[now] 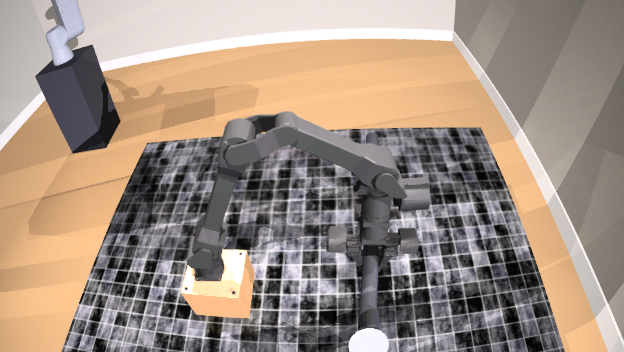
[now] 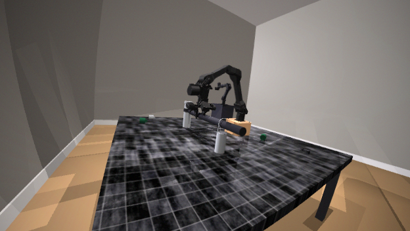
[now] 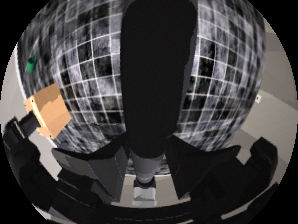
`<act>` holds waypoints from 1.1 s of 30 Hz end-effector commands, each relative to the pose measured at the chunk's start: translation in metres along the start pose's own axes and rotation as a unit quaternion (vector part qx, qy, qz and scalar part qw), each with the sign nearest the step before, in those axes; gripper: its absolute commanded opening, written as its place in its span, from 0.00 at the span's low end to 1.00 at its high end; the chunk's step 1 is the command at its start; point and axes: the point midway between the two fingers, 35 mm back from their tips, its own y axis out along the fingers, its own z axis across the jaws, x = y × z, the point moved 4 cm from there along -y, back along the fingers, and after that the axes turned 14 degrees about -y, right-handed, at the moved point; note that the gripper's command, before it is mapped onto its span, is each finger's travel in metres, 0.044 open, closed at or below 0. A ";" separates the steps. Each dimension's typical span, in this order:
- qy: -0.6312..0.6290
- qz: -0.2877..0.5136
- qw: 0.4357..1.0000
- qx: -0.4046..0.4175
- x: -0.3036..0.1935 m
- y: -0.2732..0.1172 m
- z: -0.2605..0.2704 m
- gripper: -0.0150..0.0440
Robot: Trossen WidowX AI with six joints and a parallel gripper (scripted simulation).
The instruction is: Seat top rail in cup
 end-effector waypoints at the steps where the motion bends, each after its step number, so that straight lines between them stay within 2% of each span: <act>1: -0.001 0.004 1.000 0.000 -0.002 -0.001 0.000 0.25; 33: -0.002 0.006 1.000 0.001 -0.006 -0.002 0.000 0.25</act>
